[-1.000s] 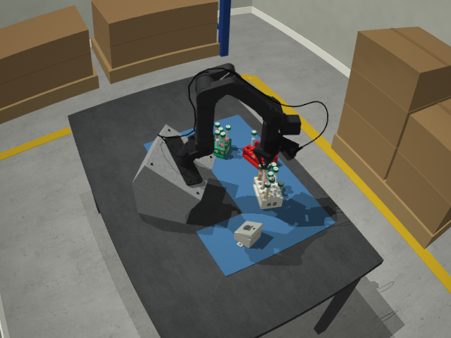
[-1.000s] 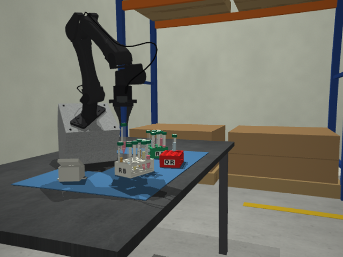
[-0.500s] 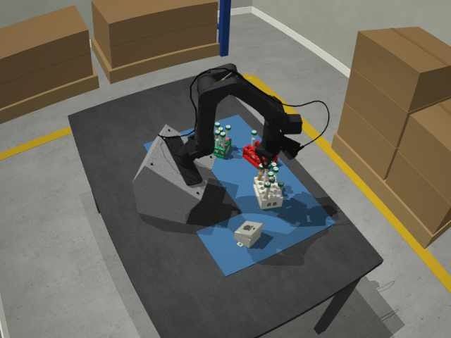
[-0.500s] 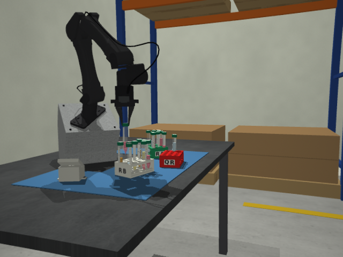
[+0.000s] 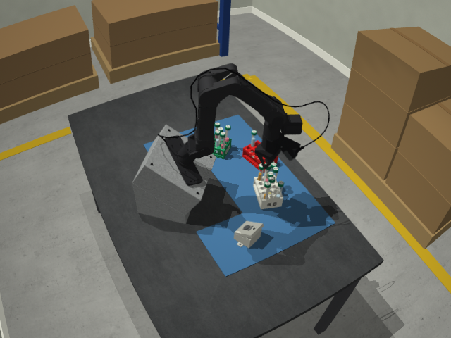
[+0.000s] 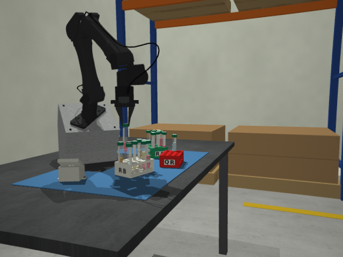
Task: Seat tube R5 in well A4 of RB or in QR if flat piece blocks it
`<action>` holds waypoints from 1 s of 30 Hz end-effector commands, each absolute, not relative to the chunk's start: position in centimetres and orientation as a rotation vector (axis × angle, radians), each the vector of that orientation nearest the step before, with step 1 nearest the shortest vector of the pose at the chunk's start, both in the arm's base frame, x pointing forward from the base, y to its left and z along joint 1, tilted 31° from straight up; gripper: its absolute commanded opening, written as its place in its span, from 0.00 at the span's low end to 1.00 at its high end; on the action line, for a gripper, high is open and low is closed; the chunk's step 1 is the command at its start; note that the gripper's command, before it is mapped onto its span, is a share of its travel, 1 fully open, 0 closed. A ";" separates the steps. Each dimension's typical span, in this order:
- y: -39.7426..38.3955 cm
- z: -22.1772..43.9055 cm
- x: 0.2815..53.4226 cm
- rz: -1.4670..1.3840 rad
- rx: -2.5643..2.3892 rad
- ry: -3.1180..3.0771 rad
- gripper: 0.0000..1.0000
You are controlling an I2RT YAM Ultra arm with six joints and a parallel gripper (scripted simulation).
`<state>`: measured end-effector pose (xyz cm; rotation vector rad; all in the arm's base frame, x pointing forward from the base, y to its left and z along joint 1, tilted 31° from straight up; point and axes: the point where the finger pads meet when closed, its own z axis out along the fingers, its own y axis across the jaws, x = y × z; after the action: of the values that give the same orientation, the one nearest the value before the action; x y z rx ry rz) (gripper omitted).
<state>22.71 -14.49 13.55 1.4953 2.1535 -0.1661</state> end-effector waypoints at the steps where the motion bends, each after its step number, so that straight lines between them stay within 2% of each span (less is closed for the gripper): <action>1: -14.9 13.6 22.6 -0.180 1.484 2.132 0.00; 30: -15.1 12.1 22.8 -0.177 1.497 2.157 0.00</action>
<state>22.86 -14.69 12.83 1.4912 2.1488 -0.1676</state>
